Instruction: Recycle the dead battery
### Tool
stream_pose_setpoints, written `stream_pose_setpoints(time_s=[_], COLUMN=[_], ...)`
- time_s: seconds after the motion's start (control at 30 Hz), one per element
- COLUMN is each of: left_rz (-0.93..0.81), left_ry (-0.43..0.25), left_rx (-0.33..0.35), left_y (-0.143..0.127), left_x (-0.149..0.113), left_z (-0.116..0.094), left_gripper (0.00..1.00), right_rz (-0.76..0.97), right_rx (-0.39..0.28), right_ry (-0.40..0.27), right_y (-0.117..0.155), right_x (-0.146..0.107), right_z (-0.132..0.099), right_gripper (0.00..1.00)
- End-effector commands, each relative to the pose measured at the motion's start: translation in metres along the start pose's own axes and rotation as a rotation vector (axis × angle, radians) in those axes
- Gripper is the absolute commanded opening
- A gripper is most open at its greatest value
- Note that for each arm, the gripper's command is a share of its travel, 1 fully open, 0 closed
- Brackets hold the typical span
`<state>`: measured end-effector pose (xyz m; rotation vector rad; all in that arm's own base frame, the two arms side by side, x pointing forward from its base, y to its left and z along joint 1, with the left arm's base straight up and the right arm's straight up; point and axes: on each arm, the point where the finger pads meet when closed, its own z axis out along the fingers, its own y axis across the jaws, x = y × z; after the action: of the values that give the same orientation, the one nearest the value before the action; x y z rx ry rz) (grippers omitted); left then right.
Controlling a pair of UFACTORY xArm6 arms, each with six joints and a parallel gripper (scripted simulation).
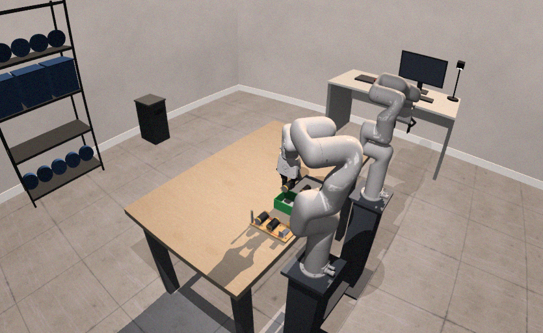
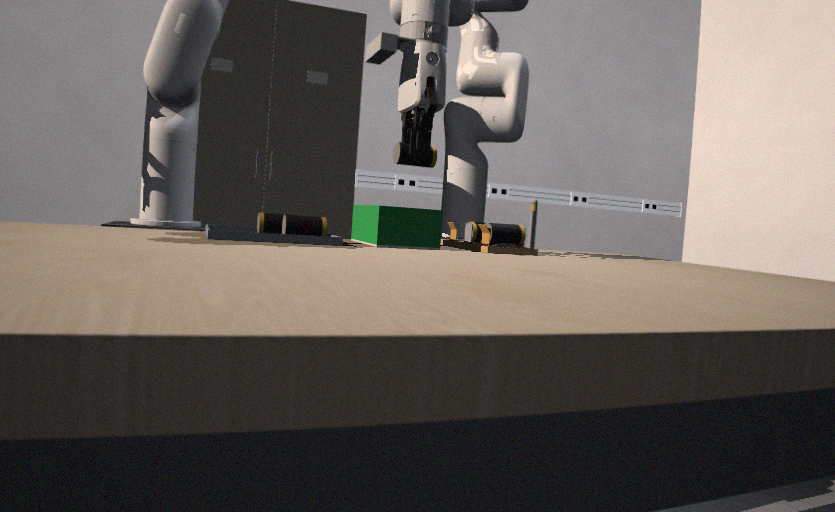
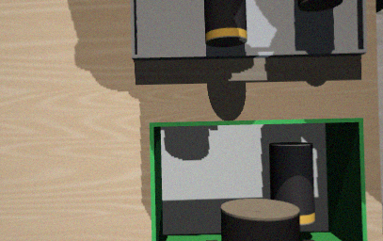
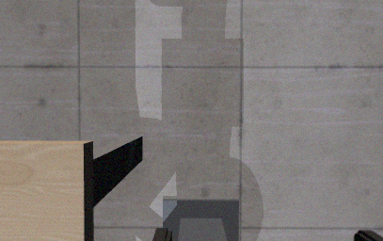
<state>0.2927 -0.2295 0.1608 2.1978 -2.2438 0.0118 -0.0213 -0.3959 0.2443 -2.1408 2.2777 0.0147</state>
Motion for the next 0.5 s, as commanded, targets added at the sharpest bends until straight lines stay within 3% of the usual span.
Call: stream_pose_setpoints(time_s=[0.0,0.47], left_rz=[-0.006,-0.011], left_ry=[0.007,0.007], left_rx=[0.006,0.006], left_y=[-0.0146,-0.0162], left_x=[0.0205,0.0232], left_z=[-0.0041,-0.0041], left_gripper=[0.28,0.28], right_rz=[-0.009,-0.009], right_rx=[-0.004,-0.004], right_ry=[0.018,0.018], right_y=[-0.0003,-0.0003], right_x=[0.0034,0.0034], right_z=[-0.0058,-0.0058], right_gripper=[1.0,1.0])
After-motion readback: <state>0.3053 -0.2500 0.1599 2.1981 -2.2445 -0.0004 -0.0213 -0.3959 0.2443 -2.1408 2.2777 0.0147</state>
